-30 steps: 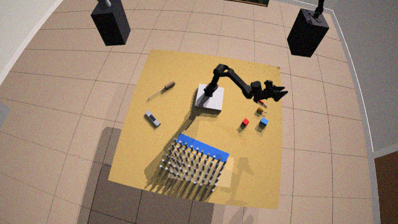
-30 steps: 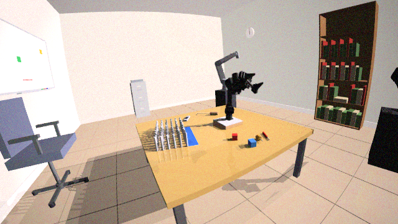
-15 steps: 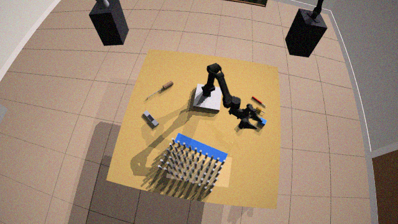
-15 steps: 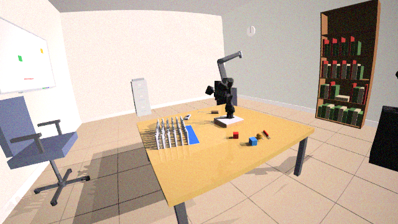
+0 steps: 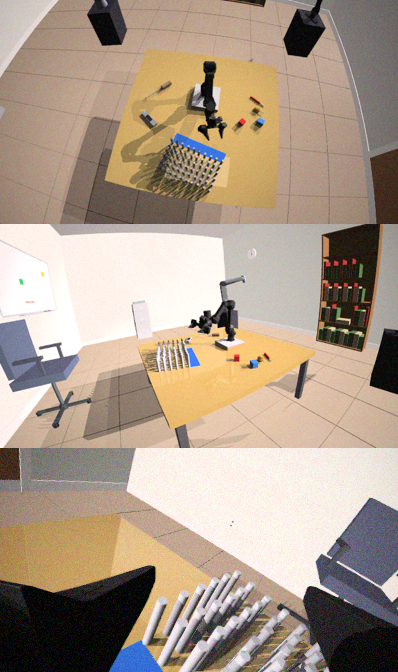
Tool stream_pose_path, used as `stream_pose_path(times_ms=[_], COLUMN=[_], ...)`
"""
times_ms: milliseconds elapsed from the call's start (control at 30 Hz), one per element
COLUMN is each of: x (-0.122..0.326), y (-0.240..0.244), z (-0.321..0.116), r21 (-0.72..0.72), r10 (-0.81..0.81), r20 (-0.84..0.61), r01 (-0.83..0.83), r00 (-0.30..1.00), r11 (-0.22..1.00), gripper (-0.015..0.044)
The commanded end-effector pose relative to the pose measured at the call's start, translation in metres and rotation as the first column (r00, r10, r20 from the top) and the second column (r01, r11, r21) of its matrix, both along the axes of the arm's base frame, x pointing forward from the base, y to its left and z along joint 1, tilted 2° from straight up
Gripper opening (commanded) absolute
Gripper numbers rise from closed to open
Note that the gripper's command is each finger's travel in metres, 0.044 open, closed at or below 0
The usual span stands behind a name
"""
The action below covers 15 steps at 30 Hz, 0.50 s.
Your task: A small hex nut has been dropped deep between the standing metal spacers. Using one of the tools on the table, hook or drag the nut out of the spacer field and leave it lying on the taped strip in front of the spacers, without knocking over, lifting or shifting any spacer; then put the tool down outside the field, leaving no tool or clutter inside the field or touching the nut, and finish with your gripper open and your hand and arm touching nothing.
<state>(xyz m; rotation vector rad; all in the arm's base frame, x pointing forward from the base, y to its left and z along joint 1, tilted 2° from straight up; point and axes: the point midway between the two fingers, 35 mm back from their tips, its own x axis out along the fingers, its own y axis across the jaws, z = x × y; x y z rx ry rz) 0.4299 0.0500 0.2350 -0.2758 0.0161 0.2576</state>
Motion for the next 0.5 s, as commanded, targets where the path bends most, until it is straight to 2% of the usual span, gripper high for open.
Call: stream_pose_path(times_ms=[0, 233, 467], x=[-0.015, -0.064, -0.070], y=[-0.068, -0.162, -0.170], z=[-0.035, -0.088, -0.094], r21=[0.009, -0.008, -0.011], r10=[-0.209, -0.504, -0.530], r20=[-0.098, -0.243, -0.257], r01=[0.211, 0.518, 0.546], r00=[0.973, 0.829, 0.808], r11=[0.977, 0.856, 0.838], gripper=[0.0440, 0.0440, 0.0440])
